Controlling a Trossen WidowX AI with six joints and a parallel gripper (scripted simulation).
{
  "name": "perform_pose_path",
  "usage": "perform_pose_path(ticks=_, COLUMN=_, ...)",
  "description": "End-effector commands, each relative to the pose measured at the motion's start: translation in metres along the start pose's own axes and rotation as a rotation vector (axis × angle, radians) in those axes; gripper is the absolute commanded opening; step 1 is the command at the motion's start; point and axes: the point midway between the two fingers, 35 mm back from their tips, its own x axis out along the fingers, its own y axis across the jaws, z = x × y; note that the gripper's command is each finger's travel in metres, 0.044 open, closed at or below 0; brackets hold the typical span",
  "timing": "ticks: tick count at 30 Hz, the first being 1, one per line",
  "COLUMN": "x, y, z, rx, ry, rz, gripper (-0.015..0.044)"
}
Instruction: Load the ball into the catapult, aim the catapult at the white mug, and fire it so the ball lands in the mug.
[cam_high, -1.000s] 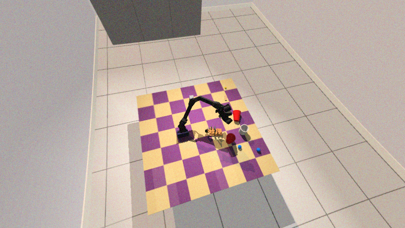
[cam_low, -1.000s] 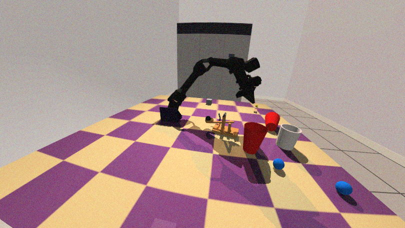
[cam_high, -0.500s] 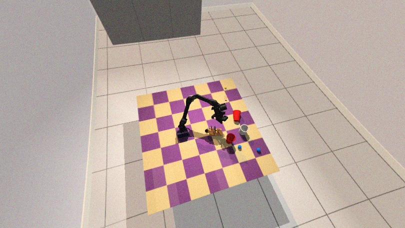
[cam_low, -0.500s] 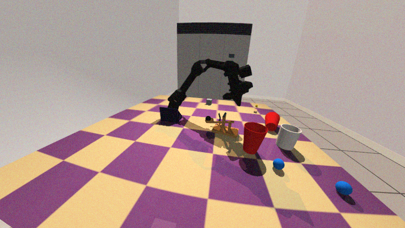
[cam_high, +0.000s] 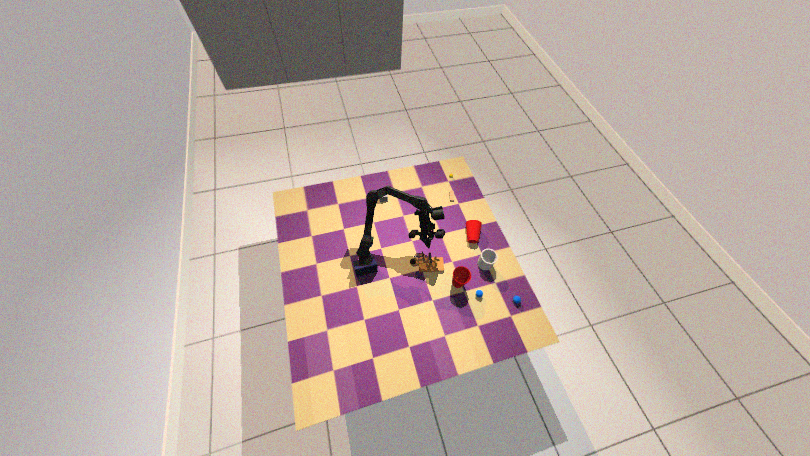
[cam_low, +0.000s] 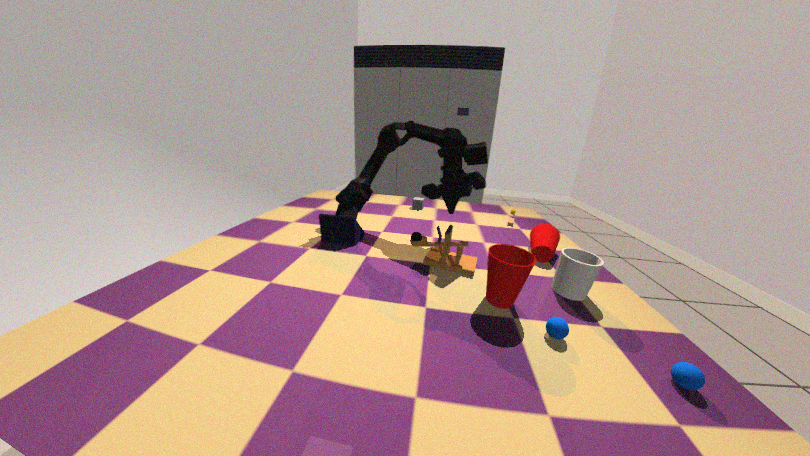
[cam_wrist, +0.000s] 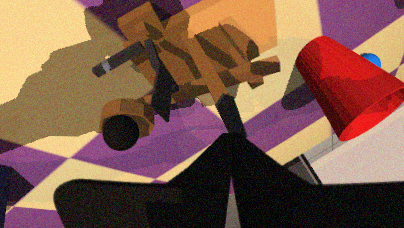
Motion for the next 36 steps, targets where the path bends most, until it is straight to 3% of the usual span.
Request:
perform_pose_path(ticks=1, x=-0.003, y=0.020, z=-0.006, rx=-0.121, ry=0.055, rz=0.032, gripper=0.0000)
perform_pose_path(ticks=12, x=-0.010, y=0.068, z=-0.021, rx=-0.438, ry=0.173, rz=0.144, gripper=0.0000)
perform_pose_path(ticks=36, x=0.012, y=0.075, z=-0.005, rx=-0.443, ry=0.173, rz=0.145, gripper=0.0000)
